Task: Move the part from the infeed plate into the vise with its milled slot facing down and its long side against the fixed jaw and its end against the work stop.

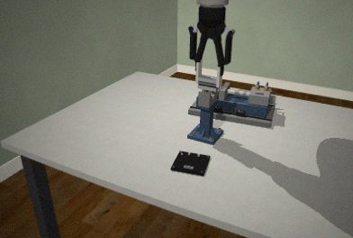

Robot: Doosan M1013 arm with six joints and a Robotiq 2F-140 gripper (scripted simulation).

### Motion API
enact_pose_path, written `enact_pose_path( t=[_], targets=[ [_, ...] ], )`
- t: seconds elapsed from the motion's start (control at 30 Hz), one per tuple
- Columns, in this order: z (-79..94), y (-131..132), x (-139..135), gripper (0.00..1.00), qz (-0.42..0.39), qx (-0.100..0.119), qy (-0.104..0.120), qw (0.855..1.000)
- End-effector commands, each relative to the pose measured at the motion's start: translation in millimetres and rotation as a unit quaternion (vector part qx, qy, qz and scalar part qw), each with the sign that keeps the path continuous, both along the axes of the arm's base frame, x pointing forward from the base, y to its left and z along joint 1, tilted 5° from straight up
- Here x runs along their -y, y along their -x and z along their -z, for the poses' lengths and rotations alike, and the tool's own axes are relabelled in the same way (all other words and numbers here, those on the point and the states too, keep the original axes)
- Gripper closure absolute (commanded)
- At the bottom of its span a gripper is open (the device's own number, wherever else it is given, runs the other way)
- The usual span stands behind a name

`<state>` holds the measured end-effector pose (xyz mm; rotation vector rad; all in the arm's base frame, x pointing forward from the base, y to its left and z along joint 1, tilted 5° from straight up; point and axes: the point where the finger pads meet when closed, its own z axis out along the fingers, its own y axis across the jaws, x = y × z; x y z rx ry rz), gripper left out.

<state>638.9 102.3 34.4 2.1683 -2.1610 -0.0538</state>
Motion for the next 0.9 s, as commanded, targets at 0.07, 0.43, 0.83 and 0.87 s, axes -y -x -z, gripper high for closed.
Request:
enact_pose_path(
  t=[0.07,0.43,0.83,0.87],
  targets=[
    [1.7,0.0,-0.6,1.00,0.001,-0.002,0.012,1.000],
    [2.0,0.1,-1.6,1.00,-0.001,-0.002,0.036,0.999],
    [2.3,0.1,-4.0,1.00,-0.005,-0.002,0.084,0.996],
    [2.4,0.1,-4.3,1.00,-0.005,-0.002,0.089,0.996]
  ],
)
